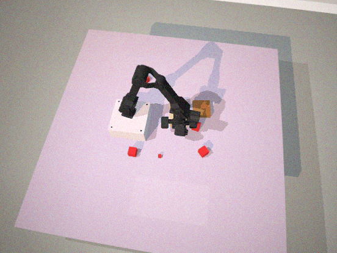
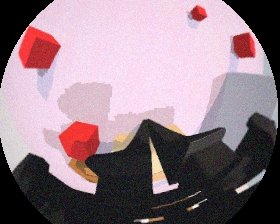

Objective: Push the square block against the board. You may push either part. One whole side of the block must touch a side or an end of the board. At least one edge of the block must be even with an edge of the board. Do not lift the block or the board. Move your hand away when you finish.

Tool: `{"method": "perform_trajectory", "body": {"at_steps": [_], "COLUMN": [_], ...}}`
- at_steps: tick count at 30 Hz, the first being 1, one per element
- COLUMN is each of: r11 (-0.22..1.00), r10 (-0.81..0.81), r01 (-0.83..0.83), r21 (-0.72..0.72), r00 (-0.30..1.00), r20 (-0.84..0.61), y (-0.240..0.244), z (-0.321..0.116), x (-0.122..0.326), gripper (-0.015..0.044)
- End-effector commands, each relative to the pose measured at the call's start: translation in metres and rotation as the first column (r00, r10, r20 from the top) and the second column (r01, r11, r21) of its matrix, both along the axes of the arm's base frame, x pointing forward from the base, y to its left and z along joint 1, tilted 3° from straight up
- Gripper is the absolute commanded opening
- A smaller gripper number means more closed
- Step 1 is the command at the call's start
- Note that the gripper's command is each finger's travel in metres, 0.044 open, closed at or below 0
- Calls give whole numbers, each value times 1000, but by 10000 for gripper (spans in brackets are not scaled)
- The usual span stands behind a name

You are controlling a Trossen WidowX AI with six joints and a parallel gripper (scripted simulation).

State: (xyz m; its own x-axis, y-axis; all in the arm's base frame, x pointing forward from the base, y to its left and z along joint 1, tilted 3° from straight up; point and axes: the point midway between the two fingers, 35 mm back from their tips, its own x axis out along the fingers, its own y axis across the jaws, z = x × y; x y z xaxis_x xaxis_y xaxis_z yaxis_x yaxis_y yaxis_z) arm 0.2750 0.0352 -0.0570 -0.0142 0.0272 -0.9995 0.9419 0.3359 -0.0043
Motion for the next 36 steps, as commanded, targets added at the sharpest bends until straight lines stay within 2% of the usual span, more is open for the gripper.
{"method": "perform_trajectory", "body": {"at_steps": [1,25,30,36], "r11": [1000,1000,1000,1000], "r10": [1,1,0,-2], "r01": [-1,-1,0,2], "r21": [3,0,0,2], "r00": [1000,1000,1000,1000], "r20": [-4,-3,-2,12], "y": [-4,-40,-38,-35], "z": [-1,-2,50,52], "x": [2,18,16,18], "gripper": [0,0,0,0]}}
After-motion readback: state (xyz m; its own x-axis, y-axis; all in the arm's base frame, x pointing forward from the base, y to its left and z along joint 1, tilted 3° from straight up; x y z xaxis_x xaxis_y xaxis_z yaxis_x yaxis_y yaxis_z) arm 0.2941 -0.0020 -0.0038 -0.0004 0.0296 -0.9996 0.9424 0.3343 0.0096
